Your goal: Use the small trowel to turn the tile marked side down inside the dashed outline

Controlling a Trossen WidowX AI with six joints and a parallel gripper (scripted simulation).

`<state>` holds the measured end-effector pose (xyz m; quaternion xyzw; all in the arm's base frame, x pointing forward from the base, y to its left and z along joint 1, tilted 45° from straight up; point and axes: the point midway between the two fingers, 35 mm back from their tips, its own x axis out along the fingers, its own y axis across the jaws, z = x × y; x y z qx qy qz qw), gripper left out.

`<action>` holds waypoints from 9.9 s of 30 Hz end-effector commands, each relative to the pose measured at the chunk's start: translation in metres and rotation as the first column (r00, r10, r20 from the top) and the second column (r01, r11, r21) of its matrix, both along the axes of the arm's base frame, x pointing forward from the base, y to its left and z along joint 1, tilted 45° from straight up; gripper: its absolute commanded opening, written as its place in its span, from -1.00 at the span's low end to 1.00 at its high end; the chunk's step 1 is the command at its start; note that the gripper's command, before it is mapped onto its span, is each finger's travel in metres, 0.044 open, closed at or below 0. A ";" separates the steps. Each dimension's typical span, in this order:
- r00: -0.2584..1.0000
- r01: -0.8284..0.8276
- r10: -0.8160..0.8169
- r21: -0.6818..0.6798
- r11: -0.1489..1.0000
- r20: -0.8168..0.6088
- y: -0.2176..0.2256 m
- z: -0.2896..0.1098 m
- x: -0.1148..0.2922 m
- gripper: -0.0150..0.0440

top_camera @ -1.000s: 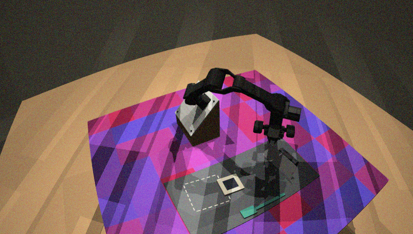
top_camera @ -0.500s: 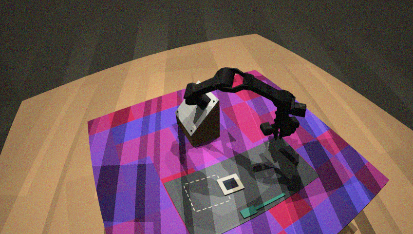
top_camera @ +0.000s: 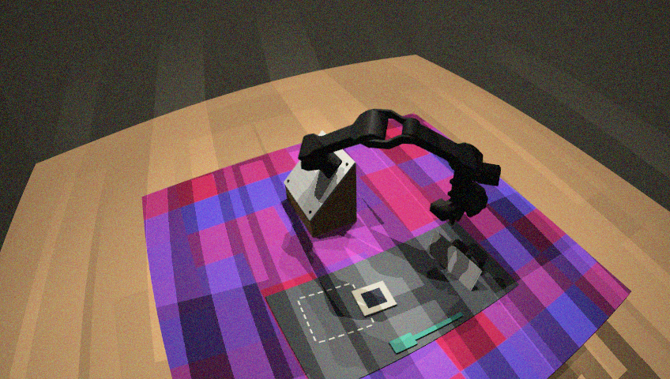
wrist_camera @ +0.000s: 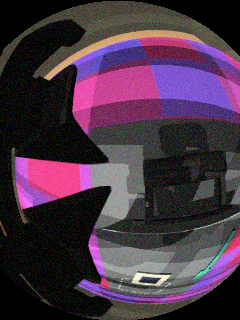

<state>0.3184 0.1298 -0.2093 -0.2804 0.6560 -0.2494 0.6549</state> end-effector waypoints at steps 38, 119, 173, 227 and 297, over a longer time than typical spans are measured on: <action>1.000 -0.006 0.006 -0.004 1.000 -0.008 -0.055 0.024 0.003 -0.15; 1.000 -0.007 0.007 0.000 1.000 -0.009 -0.042 0.036 0.005 -0.15; 1.000 -0.016 0.016 -0.003 1.000 -0.012 -0.030 0.028 0.001 -0.22; 1.000 -0.014 0.014 -0.010 1.000 -0.012 -0.101 0.075 0.093 0.16; 0.379 0.659 -0.666 0.318 0.682 0.643 -0.102 0.075 0.093 -0.05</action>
